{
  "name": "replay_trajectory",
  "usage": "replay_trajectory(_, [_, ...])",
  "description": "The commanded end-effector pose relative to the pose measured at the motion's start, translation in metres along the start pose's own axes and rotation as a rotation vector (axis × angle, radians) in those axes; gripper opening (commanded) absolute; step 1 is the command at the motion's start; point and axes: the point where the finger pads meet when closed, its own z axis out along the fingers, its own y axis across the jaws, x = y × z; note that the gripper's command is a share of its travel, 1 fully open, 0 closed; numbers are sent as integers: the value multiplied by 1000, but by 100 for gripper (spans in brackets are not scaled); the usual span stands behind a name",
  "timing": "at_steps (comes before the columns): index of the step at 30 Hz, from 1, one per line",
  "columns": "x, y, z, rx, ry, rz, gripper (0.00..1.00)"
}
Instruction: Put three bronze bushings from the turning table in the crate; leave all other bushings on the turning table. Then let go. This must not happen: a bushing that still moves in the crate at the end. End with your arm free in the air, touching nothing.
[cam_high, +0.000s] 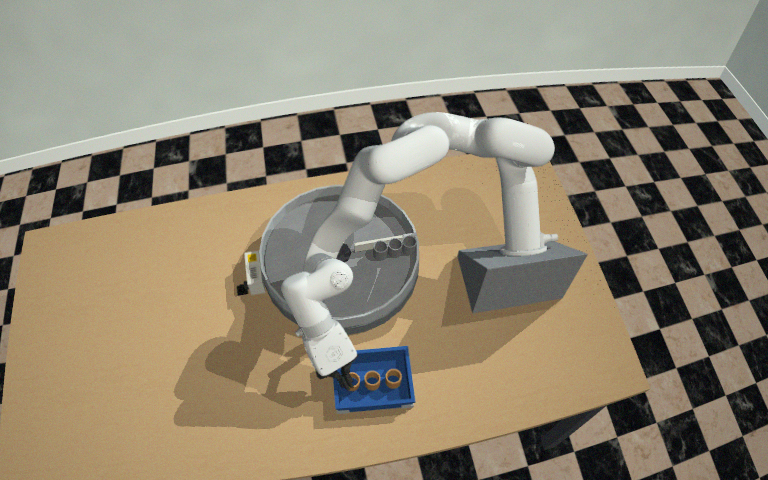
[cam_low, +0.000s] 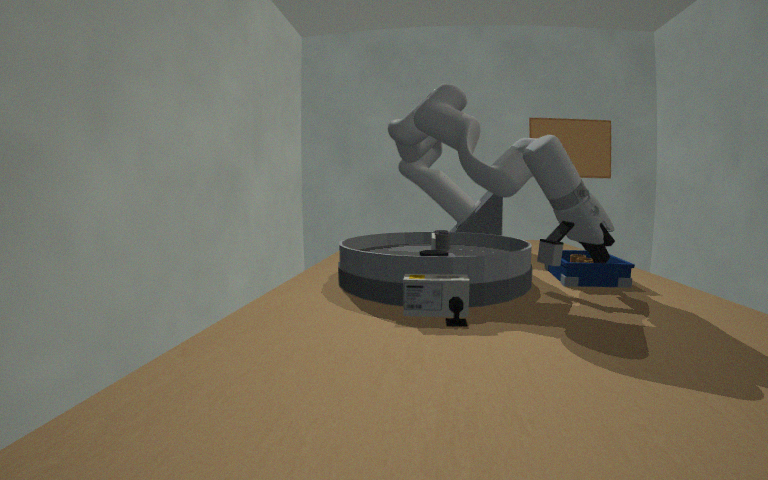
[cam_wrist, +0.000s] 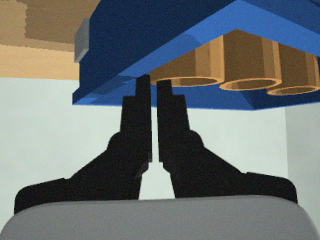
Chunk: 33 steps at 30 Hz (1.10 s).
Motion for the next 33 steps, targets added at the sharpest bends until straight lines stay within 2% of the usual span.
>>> replay_trajectory(1, [-1,-1,-2,4,0,-2,0])
replay_trajectory(11, [-1,-1,-2,4,0,-2,0])
replay_trajectory(12, [-1,-1,-2,4,0,-2,12])
replay_trajectory(33, [-1,-1,-2,4,0,-2,12])
